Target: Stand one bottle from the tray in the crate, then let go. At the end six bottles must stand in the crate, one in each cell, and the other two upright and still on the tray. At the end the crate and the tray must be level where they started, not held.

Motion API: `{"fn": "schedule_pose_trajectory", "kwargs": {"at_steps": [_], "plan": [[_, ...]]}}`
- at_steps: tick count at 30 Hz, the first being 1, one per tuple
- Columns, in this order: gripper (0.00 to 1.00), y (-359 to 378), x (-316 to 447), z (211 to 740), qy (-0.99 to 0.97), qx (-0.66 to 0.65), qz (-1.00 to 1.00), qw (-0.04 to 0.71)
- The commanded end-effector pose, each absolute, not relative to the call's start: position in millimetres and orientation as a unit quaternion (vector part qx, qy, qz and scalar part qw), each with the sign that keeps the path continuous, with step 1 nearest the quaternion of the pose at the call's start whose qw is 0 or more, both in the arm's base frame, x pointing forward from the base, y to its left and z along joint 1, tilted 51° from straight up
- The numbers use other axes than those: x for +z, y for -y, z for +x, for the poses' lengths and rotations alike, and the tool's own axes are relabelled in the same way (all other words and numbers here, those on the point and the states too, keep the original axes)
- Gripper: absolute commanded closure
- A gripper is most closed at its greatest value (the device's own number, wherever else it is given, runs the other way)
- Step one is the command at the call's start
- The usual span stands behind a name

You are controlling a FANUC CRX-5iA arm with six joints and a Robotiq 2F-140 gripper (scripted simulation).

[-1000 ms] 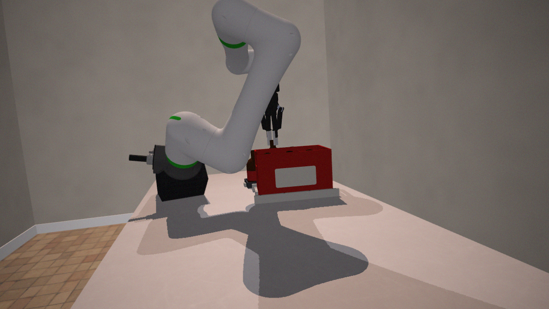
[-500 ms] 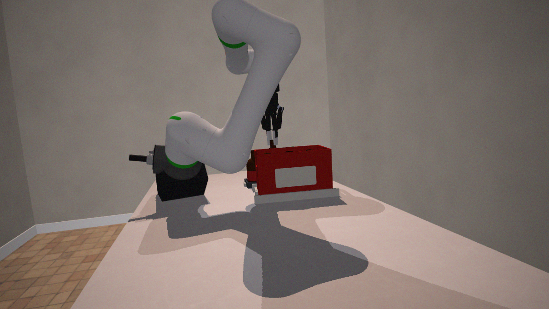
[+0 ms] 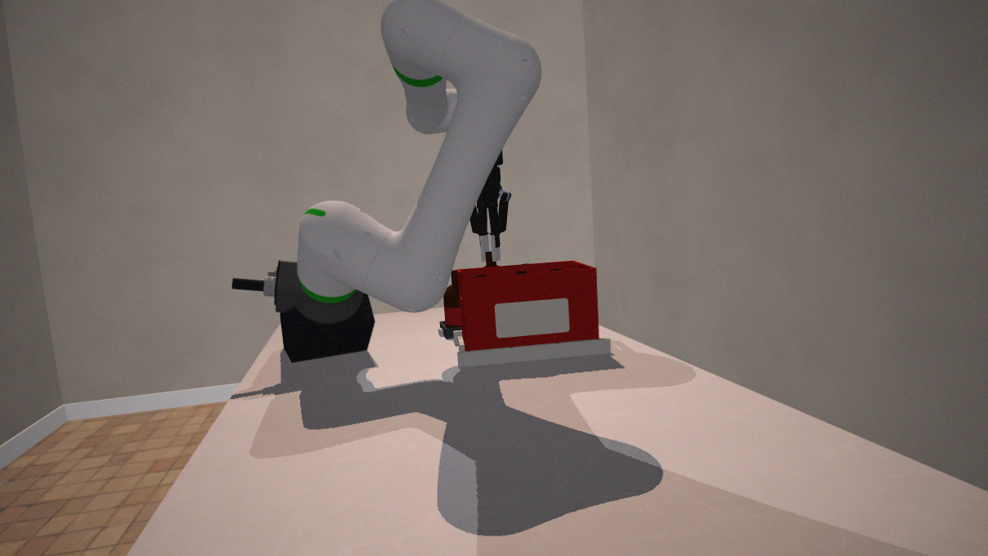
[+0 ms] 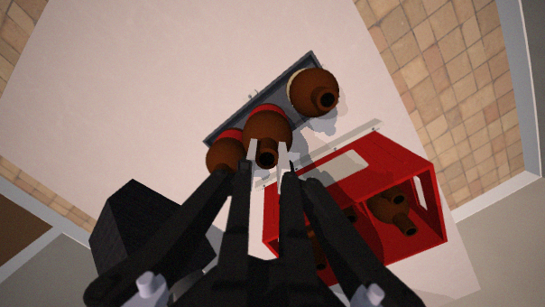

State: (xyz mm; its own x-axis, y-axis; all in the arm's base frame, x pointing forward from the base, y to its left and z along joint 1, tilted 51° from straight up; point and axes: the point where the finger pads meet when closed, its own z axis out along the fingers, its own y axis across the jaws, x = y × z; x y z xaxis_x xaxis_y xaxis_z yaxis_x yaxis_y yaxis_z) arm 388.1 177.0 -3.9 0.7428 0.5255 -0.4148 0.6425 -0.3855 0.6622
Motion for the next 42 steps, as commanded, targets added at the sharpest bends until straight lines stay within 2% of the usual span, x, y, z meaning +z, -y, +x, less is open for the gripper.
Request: {"fn": "schedule_pose_trajectory", "kwargs": {"at_steps": [1,42], "plan": [[1.00,-177,-4,388,-0.352,-0.068,0.830,0.428],[1.00,-191,8,385,-0.352,-0.068,0.830,0.428]]}}
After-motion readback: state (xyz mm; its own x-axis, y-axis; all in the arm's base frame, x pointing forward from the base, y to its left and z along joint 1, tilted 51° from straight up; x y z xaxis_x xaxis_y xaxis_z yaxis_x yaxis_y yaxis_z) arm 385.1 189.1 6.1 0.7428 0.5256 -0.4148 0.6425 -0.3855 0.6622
